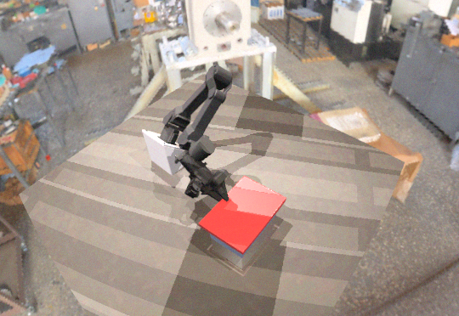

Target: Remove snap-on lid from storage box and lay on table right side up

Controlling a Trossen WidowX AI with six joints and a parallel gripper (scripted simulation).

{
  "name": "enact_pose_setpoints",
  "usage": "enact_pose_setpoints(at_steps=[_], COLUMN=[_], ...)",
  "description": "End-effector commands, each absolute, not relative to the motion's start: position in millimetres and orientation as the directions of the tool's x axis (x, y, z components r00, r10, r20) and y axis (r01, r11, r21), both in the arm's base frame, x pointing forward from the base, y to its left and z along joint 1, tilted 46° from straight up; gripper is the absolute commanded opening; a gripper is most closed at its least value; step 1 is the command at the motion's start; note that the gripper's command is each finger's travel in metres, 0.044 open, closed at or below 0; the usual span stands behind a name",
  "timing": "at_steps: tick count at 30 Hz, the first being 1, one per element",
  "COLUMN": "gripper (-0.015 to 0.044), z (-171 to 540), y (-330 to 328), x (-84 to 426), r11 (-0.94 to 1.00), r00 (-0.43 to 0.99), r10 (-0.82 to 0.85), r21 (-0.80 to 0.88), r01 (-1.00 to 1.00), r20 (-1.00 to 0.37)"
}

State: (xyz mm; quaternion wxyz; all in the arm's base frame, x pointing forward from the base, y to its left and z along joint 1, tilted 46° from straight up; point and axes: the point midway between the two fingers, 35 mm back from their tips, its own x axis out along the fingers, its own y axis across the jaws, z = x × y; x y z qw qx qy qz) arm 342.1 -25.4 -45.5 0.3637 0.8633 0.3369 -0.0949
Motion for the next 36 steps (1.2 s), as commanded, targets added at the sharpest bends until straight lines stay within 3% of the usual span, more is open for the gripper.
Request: enact_pose_setpoints(at_steps=[1,7,11,36], gripper=[0.013,0.009,0.0,0.0], z=[-46.0,-46.0,-46.0,-41.6], y=[-25.7,-25.7,-25.7,-29.2], x=[343.7,343.7,343.7,343.6], r11=[-0.512,-0.512,-0.512,-0.509], r00=[0.758,0.758,0.758,0.758], r10=[0.508,0.508,0.508,0.51], r21=[0.564,0.564,0.564,0.568], r01=[0.648,0.648,0.648,0.647], r20=[-0.409,-0.409,-0.409,-0.407])
